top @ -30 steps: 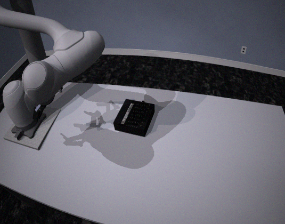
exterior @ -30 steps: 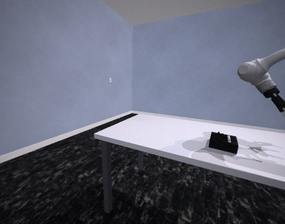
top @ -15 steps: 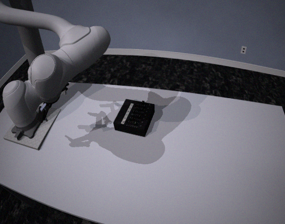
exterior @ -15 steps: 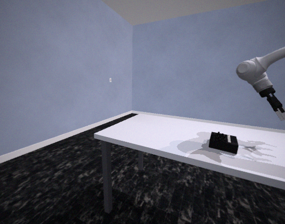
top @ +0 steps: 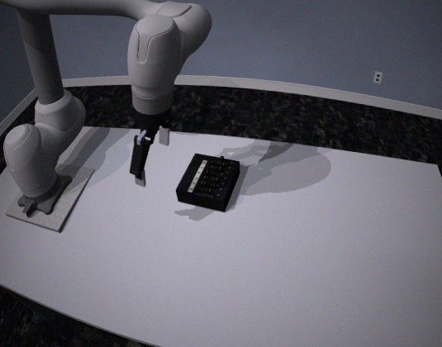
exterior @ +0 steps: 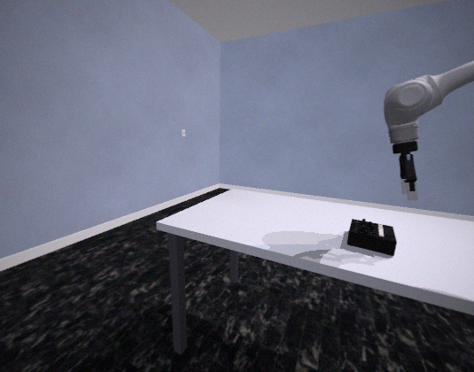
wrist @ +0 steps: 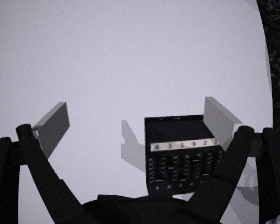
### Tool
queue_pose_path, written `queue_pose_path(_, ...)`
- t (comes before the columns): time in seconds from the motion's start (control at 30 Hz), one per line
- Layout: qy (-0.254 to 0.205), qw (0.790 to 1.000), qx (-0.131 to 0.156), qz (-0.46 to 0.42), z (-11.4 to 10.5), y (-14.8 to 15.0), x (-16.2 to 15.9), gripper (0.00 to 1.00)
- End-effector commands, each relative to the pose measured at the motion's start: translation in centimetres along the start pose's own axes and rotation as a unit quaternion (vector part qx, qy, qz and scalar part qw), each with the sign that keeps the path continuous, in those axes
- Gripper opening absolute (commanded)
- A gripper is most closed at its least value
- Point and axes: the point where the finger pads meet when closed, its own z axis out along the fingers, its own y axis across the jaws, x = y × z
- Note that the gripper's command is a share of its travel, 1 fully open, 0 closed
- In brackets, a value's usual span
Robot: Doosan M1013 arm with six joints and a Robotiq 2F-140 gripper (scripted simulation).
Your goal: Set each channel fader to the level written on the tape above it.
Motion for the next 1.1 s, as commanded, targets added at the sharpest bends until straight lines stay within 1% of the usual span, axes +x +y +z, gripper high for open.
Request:
queue_pose_path(0.0,-0.040,0.999,0.022,-0.016,-0.7,3.1,-4.4,1.00)
queue_pose_path(0.03,-0.063,0.997,0.028,-0.026,-1.3,5.2,-6.4,1.00)
queue_pose_path(0.07,-0.063,0.997,0.028,-0.026,-1.3,5.2,-6.4,1.00)
queue_pose_path(0.1,-0.081,0.996,0.032,-0.034,-1.8,7.1,-7.9,1.00)
queue_pose_path(0.13,-0.081,0.996,0.032,-0.034,-1.8,7.1,-7.9,1.00)
queue_pose_path(0.2,-0.105,0.993,0.035,-0.045,-2.4,9.6,-9.8,1.00)
queue_pose_path(0.27,-0.113,0.992,0.036,-0.048,-2.6,10.5,-10.4,1.00)
queue_pose_path(0.73,-0.114,0.992,0.036,-0.048,-2.6,10.5,-10.5,1.00)
queue_pose_path(0.8,-0.123,0.991,0.037,-0.041,-1.8,10.2,-11.8,1.00)
queue_pose_path(0.87,-0.141,0.989,0.039,-0.028,-0.3,9.6,-14.2,1.00)
queue_pose_path(0.93,-0.141,0.989,0.039,-0.028,-0.3,9.6,-14.2,1.00)
queue_pose_path(1.0,-0.156,0.987,0.040,-0.017,1.0,9.0,-16.1,1.00)
queue_pose_path(1.07,-0.160,0.986,0.040,-0.015,1.3,8.9,-16.6,1.00)
